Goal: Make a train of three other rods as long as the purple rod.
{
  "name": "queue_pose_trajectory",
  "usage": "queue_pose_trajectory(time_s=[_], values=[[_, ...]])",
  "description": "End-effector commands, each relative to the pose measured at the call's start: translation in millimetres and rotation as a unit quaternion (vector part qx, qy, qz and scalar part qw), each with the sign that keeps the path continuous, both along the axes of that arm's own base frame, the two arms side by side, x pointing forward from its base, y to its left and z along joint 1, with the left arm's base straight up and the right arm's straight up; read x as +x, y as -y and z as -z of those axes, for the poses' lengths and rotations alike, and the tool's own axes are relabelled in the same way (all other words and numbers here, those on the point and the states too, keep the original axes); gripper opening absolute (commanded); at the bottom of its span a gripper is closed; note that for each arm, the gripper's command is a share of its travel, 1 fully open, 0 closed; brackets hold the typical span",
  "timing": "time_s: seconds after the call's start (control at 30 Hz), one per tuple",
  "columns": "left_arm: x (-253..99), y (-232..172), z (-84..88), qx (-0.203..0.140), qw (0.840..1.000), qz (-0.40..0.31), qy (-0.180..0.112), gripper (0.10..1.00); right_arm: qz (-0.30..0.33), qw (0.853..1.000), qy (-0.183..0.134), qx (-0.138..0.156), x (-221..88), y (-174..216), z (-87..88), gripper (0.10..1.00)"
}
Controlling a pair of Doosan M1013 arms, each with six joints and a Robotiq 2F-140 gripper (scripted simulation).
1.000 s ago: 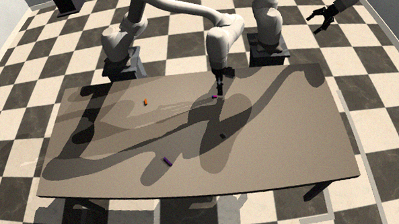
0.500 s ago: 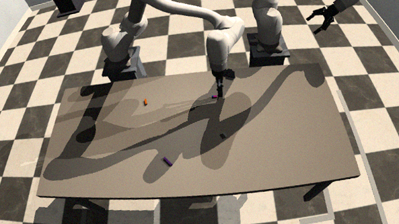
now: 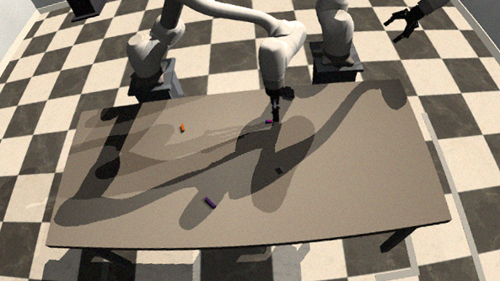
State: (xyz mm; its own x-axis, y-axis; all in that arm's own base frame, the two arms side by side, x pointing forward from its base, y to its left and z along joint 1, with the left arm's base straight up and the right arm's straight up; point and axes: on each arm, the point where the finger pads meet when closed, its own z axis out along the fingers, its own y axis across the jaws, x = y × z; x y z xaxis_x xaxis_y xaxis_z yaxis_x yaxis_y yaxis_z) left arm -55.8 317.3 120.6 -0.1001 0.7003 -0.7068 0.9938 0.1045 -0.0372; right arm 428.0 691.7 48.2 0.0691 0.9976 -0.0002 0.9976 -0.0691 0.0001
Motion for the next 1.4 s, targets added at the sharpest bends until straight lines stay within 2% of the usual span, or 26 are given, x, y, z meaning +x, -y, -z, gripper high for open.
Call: queue_pose_trajectory(time_s=[0.0,0.57,1.37], values=[[-0.1,-0.3,-0.4,0.0,1.0,0.0,0.0,1.0,0.0,1.0,0.0,0.001,0.1,-0.4,-1.0,0.124],[-0.1,-0.3,-0.4,0.0,1.0,0.0,0.0,1.0,0.0,1.0,0.0,0.001,0.1,-0.4,-0.6,0.124],[-0.1,-0.3,-0.4,0.0,1.0,0.0,0.0,1.0,0.0,1.0,0.0,0.001,0.1,-0.4,9.7,0.124]])
